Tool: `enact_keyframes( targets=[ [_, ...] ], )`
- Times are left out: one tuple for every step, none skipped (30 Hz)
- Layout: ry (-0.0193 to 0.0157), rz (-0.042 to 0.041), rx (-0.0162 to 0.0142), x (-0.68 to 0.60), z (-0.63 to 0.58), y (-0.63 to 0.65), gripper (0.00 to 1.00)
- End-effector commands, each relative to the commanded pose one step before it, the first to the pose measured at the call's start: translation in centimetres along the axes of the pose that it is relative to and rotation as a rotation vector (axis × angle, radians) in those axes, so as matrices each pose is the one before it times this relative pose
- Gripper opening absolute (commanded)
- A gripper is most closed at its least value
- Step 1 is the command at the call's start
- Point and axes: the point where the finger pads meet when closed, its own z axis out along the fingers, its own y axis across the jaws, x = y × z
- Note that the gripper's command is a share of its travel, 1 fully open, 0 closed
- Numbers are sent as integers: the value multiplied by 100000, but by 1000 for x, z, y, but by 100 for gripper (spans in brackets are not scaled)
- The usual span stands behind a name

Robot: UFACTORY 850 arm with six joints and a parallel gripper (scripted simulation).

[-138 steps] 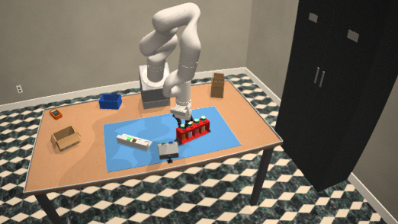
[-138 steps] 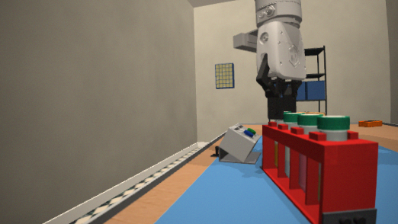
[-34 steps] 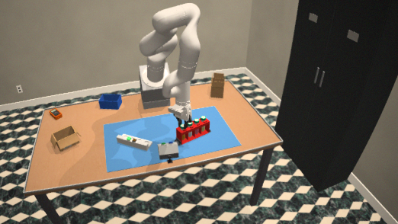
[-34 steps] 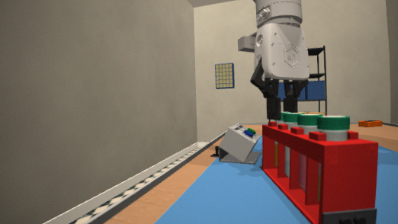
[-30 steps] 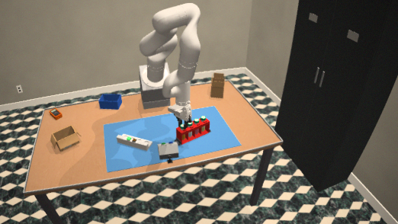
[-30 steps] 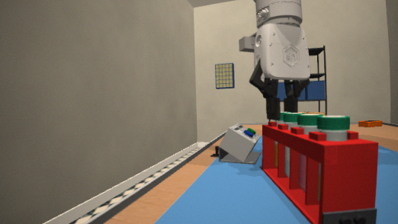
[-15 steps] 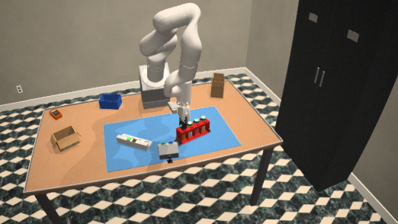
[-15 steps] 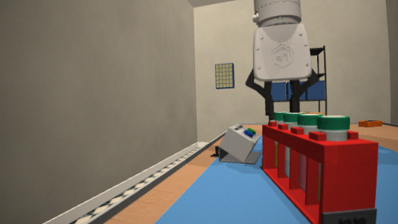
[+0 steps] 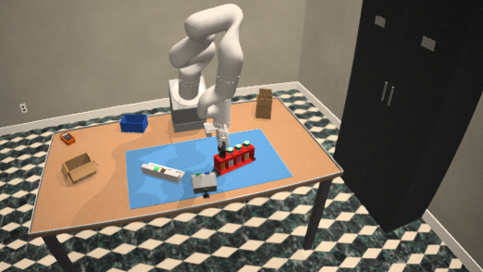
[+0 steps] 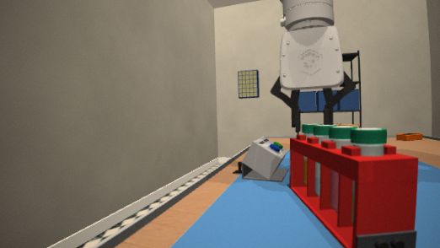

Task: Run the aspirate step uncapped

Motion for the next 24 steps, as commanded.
enact_keyframes(
  targets=[
    [-204,53,121,-13,-16,-26,46],
    [-1,0,1,2,1,1,46],
    [-1,0,0,1,1,1,46],
    [71,3,-23,0,-2,0,46],
    [-75,-2,24,4,-295,2,46],
    [0,0,0,0,0,0,46],
    [0,0,0,0,0,0,46],
    [-1,0,1,1,-299,0,46],
    [-1,0,1,1,-299,0,46],
    [-2,0,1,1,-298,0,46],
    [-2,0,1,1,-298,0,46],
    [4,-1,0,-3,-306,-3,46],
    [0,0,1,0,-300,0,46],
    [0,0,1,0,-300,0,46],
    [0,0,1,0,-300,0,46],
    [0,0,1,0,-300,0,46],
    [-1,0,1,0,-300,0,46],
    [-1,0,1,0,-300,0,46],
    [-1,0,1,0,-300,0,46],
    [-1,0,1,0,-300,0,46],
    [-1,0,1,0,-300,0,46],
    [0,0,0,0,-100,0,46],
    [0,0,0,0,0,0,46],
    [0,0,0,0,0,0,46]
  ],
)
